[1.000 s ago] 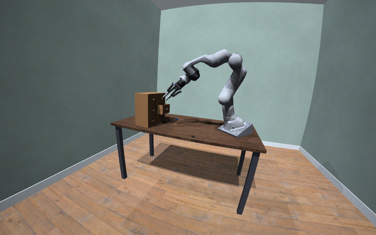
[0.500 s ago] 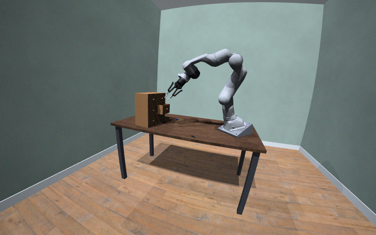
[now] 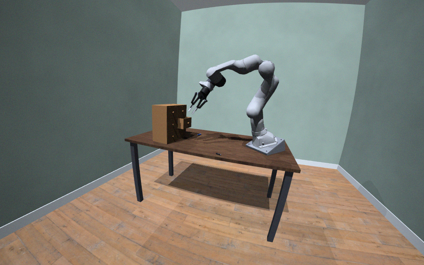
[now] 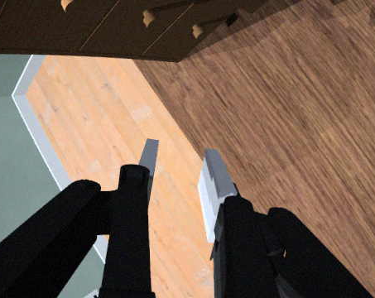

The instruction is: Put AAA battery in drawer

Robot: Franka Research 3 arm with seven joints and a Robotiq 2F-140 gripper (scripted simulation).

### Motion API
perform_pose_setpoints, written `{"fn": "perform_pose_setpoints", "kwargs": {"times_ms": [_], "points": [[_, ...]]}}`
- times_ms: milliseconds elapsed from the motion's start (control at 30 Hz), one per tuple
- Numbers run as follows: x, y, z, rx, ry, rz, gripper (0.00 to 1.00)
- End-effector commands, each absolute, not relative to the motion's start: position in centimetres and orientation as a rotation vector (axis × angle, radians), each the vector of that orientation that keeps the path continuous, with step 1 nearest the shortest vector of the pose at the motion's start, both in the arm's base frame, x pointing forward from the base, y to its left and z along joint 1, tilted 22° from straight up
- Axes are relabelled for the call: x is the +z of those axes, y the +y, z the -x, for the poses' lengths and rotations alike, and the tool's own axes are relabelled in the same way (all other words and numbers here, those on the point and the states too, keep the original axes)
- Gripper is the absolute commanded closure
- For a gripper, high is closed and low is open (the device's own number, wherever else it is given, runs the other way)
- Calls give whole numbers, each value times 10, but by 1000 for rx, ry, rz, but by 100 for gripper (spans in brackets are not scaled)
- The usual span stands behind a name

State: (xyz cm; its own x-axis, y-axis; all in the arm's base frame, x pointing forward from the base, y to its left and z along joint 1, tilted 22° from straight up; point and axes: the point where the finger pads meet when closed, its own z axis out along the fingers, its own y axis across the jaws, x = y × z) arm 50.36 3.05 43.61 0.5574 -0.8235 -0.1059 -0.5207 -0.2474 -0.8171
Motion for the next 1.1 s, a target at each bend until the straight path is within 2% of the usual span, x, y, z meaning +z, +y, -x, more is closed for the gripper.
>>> {"fn": "perform_pose_setpoints", "kwargs": {"times_ms": [0, 1067], "points": [[432, 33, -496, -461, 978, 2022, 72], [395, -2, -437, -470, 581, 2490, 72]]}}
